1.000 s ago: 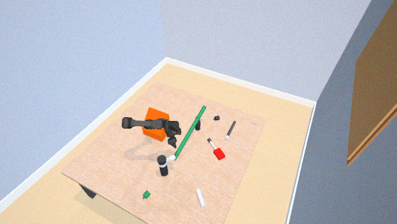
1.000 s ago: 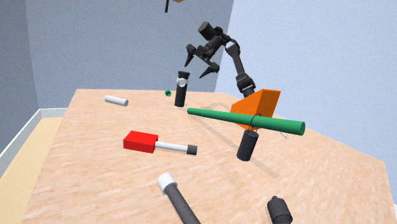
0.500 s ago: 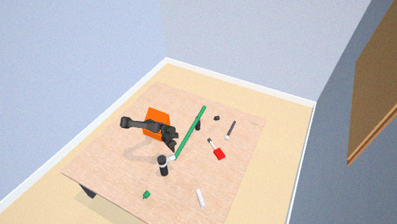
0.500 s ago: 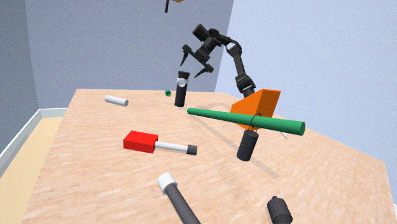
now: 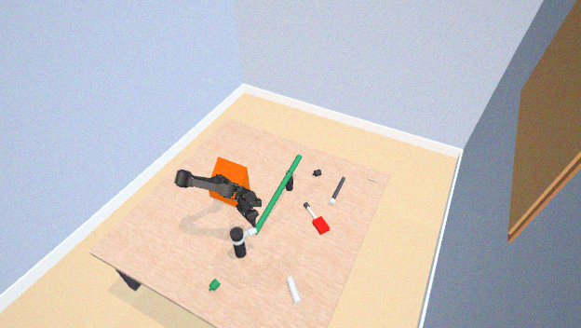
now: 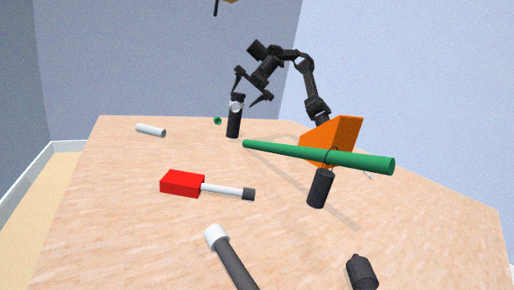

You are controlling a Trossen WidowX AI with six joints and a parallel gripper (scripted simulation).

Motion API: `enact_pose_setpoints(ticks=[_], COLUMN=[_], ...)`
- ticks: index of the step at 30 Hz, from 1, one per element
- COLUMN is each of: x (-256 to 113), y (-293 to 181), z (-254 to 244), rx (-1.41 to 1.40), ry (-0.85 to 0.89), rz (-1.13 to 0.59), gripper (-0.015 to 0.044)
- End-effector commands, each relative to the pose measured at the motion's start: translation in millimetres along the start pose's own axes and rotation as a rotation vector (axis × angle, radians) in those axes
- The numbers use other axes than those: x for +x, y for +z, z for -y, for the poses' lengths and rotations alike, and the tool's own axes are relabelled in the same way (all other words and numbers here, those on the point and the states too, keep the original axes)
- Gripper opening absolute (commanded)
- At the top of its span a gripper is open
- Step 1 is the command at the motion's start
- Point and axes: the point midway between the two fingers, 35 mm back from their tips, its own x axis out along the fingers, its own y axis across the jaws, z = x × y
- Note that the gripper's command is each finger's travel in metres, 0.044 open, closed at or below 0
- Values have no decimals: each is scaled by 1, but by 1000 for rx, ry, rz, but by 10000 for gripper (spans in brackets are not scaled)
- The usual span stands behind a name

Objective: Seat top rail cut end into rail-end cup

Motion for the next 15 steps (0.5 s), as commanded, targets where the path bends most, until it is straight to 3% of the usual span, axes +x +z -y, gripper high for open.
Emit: enact_pose_setpoints(ticks=[1,15], x=[7,30], y=[2,3], z=[-2,-1], rx=[-7,-5], ry=[5,7], rz=[5,6], gripper=[440,440])
